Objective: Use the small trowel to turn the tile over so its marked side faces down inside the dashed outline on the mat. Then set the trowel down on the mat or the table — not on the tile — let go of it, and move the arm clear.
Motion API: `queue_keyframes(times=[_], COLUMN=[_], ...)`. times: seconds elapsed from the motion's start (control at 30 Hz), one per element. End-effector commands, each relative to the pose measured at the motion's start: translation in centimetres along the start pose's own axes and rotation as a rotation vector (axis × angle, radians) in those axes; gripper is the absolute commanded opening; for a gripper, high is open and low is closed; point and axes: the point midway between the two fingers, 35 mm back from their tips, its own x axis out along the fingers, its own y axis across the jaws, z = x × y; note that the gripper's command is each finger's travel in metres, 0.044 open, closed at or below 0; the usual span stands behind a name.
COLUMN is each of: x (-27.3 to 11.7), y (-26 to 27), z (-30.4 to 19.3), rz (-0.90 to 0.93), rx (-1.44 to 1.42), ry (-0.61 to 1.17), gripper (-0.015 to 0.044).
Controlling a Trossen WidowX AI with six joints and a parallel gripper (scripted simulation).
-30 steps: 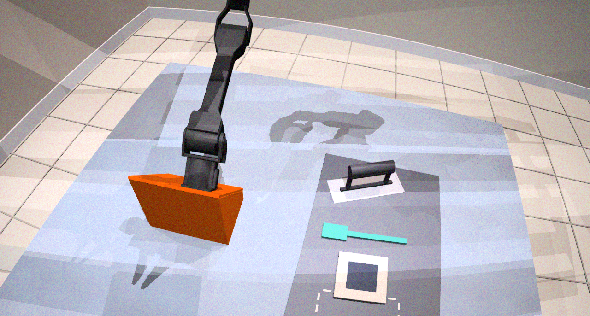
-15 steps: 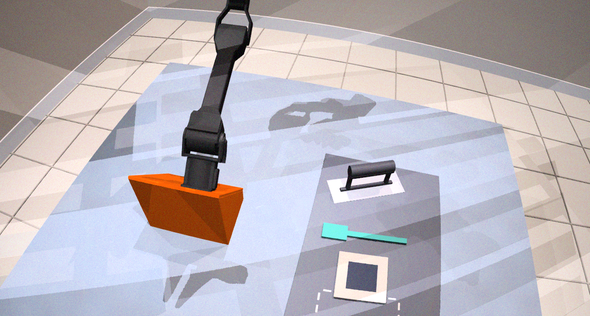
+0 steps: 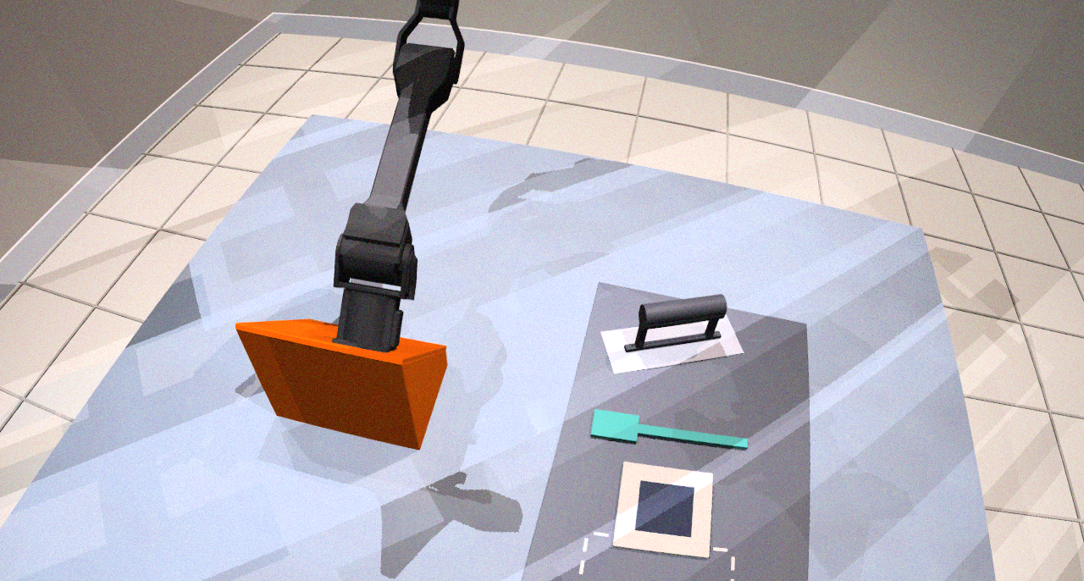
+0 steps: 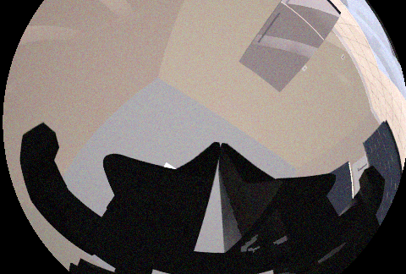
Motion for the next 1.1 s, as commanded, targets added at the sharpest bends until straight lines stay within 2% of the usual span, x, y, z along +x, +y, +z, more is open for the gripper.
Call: queue_keyframes(times=[0.0, 0.2, 0.53, 0.57, 1.07], x=[0.0, 0.0, 0.3, 0.5, 1.4], y=[0.0, 0.0, -1.1, -1.6, -8.1], z=[0.0, 0.0, -0.1, -0.2, -1.1], rz=[0.000, 0.000, -0.036, -0.051, -0.235], rx=[0.000, 0.000, -0.041, -0.059, -0.327], ry=[0.000, 0.000, 0.003, 0.005, 0.064], gripper=[0.0000, 0.0000, 0.0258, 0.0270, 0.0270])
